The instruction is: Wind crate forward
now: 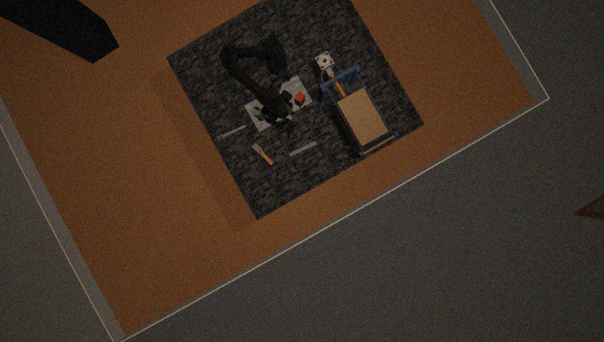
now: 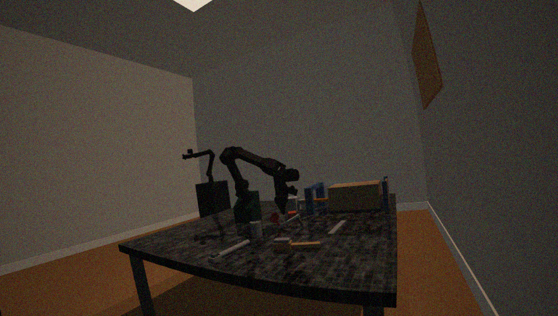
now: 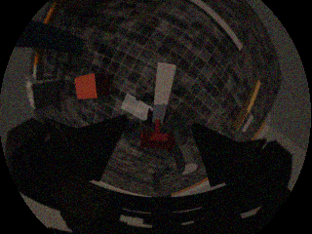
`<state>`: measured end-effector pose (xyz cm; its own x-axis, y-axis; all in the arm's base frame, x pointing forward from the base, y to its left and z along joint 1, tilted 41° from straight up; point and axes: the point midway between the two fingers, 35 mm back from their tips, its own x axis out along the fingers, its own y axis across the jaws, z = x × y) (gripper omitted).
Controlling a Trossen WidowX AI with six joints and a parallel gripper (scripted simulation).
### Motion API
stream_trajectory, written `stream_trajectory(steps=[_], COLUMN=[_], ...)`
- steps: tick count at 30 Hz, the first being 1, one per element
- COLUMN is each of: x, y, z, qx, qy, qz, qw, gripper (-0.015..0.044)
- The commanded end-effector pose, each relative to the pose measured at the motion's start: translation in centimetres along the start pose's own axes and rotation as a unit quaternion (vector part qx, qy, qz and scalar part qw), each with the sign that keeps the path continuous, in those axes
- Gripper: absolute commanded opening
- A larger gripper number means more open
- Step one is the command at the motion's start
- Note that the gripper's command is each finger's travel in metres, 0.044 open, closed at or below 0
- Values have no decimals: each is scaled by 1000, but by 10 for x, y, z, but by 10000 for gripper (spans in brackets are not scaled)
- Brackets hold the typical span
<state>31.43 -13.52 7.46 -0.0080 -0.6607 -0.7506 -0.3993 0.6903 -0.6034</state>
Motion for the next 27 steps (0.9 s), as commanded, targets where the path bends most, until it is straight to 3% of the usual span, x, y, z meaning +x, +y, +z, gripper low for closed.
stream_trajectory(steps=[1,27], x=[32,69], y=[-1,-1], z=[-1,-2], qx=[-3,-3], qy=[7,7], qz=[0,0], qw=[1000,1000], gripper=[440,440])
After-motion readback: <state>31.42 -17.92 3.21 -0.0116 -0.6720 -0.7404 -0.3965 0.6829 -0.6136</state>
